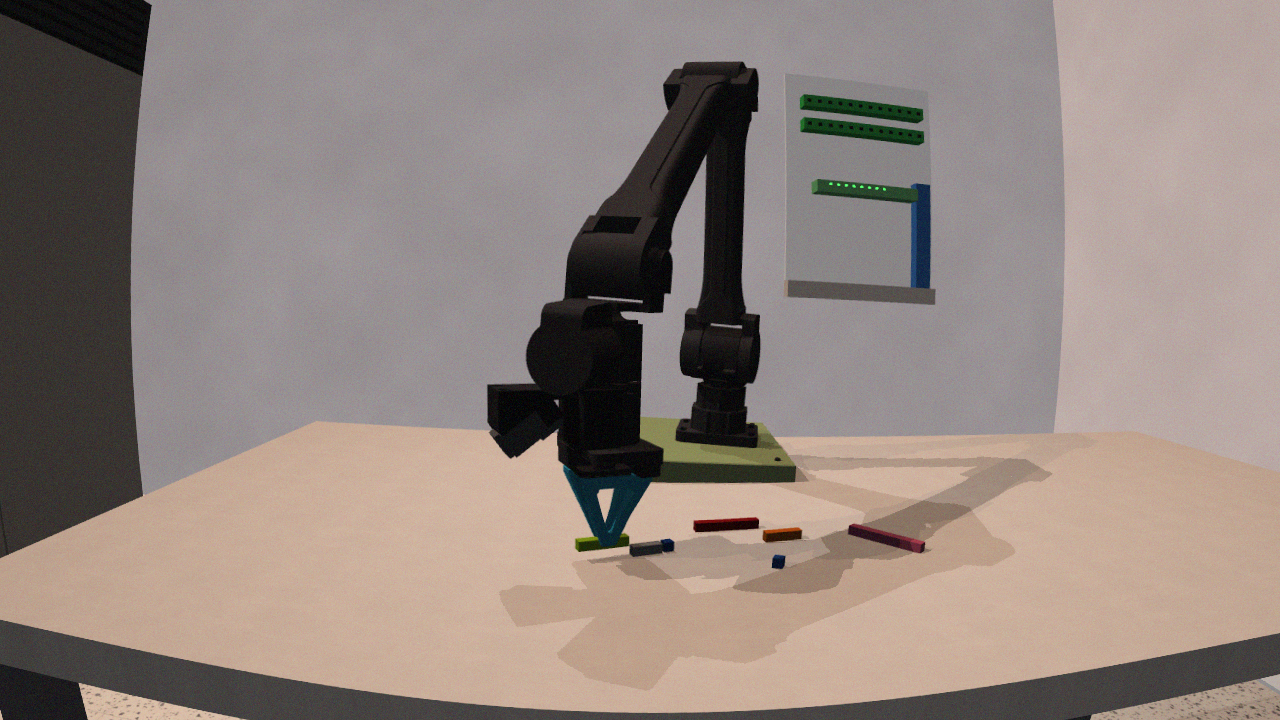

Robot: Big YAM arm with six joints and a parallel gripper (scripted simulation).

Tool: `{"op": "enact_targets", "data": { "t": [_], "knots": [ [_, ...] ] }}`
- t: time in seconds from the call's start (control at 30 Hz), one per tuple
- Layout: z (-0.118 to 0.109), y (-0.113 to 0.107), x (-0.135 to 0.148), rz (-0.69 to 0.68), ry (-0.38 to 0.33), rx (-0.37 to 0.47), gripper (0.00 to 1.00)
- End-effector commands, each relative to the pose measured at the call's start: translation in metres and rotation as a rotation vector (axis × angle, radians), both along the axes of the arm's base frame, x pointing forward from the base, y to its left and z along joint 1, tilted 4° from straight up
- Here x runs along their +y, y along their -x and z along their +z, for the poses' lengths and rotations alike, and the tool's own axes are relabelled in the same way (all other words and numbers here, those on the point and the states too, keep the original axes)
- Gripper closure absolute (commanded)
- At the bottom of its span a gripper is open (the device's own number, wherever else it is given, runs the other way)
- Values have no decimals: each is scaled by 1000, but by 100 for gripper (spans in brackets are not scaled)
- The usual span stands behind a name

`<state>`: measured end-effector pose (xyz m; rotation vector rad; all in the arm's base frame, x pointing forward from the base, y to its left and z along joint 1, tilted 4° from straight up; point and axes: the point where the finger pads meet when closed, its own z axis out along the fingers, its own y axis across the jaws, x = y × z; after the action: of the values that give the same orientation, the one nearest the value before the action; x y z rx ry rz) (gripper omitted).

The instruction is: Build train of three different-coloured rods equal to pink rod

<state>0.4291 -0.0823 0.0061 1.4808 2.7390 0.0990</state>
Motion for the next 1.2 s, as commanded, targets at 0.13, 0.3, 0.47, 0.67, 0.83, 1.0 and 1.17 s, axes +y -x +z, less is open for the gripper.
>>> {"op": "enact_targets", "data": {
  "t": [0.13, 0.3, 0.47, 0.67, 0.83, 1.0, 1.17],
  "knots": [
    [7, -3, 2, -2, 5, -19, 96],
    [7, -3, 2, -2, 5, -19, 96],
    [7, -3, 2, -2, 5, -19, 96],
    [8, -4, 5, 0, 6, -22, 96],
    [9, -4, 4, -4, 7, -27, 96],
    [10, -4, 5, 0, 7, -28, 96],
    [9, -4, 4, -3, 7, -26, 96]
  ]
}}
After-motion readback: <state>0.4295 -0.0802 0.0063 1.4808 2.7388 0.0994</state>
